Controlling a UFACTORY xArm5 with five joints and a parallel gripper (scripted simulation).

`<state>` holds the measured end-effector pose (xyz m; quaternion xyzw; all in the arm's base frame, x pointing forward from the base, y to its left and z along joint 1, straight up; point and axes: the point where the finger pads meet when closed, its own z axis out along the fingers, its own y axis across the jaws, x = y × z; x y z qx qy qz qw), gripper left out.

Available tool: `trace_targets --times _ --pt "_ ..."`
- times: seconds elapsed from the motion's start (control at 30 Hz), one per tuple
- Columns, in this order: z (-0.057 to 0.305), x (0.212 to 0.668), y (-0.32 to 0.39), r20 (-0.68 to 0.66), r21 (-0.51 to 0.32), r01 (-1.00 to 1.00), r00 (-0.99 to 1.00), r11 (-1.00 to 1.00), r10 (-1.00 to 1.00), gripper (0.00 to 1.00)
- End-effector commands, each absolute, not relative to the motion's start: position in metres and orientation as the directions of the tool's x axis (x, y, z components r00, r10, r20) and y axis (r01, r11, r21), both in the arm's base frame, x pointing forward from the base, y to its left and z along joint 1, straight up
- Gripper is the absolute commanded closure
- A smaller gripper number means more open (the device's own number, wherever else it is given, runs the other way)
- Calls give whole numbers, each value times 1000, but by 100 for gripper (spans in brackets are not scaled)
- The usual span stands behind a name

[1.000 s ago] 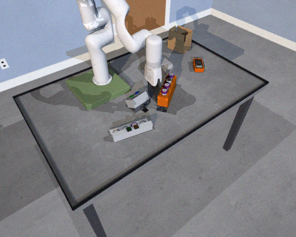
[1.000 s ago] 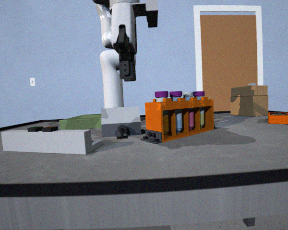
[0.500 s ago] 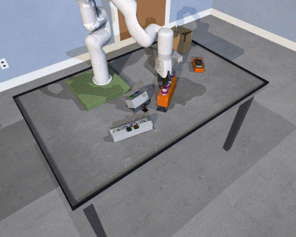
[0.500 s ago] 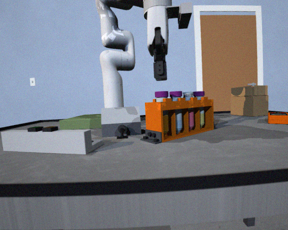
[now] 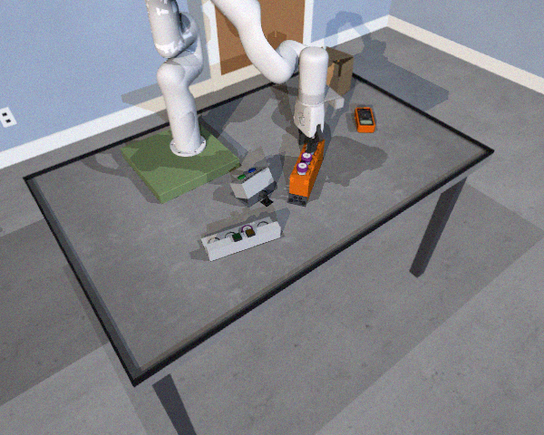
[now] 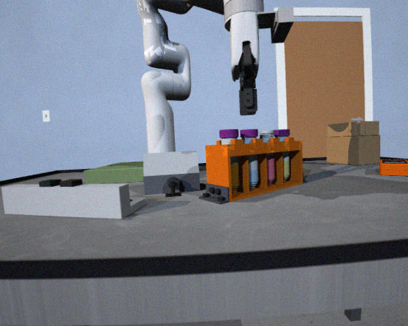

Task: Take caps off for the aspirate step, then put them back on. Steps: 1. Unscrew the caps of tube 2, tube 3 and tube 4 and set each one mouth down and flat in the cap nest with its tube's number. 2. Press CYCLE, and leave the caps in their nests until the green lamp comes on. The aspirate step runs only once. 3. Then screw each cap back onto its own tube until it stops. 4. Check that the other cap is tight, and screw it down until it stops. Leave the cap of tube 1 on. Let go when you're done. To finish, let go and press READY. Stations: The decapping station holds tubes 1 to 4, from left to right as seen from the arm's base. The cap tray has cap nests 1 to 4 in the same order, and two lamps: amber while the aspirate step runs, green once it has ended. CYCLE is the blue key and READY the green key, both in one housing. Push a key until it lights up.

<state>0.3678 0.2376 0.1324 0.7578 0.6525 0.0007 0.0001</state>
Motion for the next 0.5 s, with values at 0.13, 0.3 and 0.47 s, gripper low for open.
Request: trace_targets --times 0.13,0.3,0.47 --pt "109 368 238 3 2 989 148 -148 989 54" --pt "100 368 239 3 2 989 148 -148 989 54" --pt "100 368 239 3 2 989 148 -148 989 54"
